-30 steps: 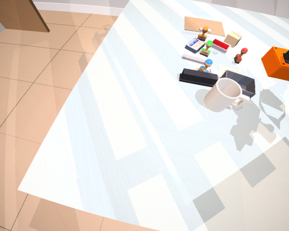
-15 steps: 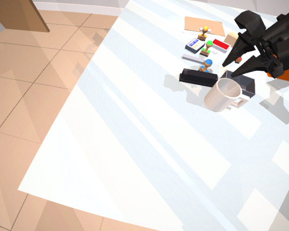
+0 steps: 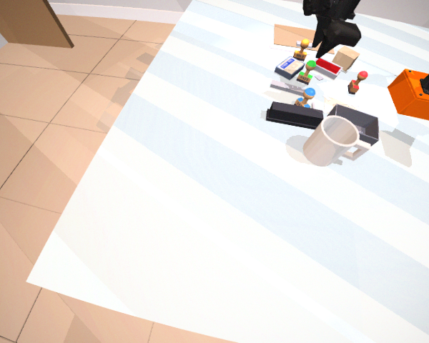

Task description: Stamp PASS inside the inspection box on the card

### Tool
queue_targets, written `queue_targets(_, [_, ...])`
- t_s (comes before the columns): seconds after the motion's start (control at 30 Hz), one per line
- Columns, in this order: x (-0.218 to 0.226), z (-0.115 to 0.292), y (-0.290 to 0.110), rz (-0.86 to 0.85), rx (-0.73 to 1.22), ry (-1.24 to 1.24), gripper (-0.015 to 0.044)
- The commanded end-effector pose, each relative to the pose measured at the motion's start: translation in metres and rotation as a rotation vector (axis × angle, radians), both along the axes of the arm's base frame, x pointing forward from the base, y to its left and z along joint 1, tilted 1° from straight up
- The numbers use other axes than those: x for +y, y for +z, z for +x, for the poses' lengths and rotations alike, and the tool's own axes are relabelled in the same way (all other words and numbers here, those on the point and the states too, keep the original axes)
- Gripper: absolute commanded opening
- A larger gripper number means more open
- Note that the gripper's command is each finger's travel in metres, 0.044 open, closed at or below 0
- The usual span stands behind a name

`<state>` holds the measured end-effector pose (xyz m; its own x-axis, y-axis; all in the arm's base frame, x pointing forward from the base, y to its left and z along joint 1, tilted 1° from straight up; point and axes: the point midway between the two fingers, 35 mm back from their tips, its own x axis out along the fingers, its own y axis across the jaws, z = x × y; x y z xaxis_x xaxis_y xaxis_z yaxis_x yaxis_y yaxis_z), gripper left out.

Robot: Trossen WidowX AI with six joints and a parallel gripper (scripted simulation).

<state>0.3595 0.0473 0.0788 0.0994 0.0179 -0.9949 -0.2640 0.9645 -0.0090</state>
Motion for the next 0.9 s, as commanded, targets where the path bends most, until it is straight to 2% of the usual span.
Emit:
queue_targets(0.0, [-0.014, -0.005, -0.002, 0.018, 0.069, -0.130, 0.0223])
queue_targets(0.87, [-0.016, -0.002, -0.034, 0.018, 0.069, -0.130, 0.0223])
